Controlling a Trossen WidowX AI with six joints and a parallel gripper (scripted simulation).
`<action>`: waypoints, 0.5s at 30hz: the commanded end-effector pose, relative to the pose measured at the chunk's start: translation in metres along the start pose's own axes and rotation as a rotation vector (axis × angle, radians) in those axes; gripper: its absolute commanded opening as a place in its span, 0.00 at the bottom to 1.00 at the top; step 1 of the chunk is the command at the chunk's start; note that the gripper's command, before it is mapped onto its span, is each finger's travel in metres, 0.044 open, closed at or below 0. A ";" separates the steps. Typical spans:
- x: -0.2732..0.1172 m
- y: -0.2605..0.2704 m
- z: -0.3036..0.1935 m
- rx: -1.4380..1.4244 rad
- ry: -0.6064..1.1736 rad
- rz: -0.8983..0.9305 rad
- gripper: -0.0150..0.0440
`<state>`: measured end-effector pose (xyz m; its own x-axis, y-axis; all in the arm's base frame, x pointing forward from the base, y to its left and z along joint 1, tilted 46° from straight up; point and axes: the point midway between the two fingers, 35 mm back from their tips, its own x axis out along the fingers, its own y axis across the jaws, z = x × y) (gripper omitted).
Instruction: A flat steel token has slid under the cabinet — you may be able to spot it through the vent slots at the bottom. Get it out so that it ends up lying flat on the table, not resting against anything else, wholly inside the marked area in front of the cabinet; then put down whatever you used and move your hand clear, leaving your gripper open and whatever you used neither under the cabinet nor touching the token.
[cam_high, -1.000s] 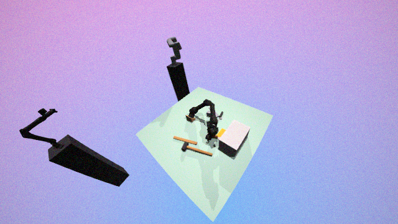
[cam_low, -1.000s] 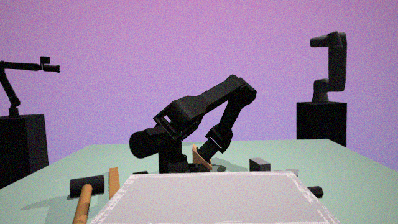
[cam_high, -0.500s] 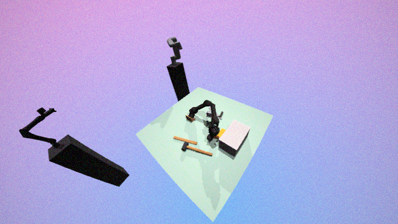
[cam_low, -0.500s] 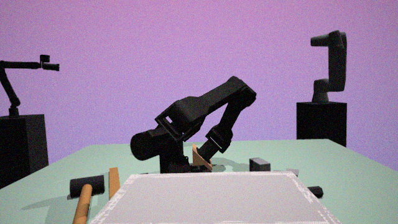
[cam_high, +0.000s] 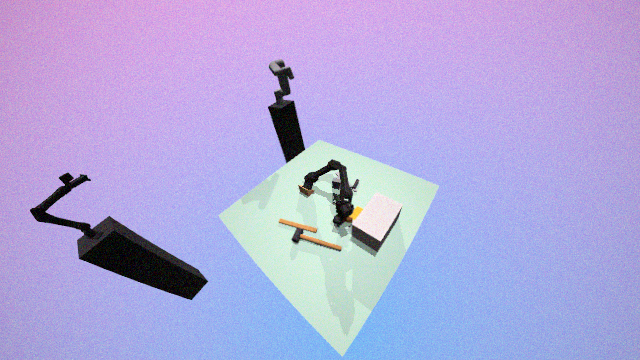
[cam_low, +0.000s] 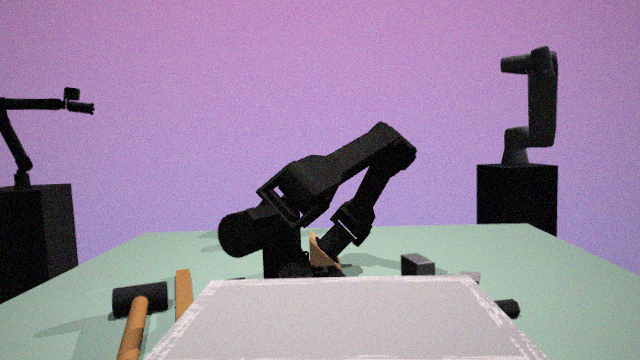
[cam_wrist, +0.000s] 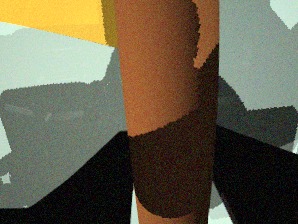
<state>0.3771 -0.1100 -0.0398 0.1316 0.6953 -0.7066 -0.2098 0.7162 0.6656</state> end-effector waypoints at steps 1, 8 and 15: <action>0.001 0.005 0.002 -0.006 0.000 0.003 0.25; 0.001 0.004 0.000 -0.006 0.000 0.003 0.25; 0.001 0.003 -0.007 -0.006 0.000 0.003 0.25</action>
<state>0.3730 -0.1081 -0.0396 0.1314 0.6948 -0.7071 -0.2123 0.7165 0.6645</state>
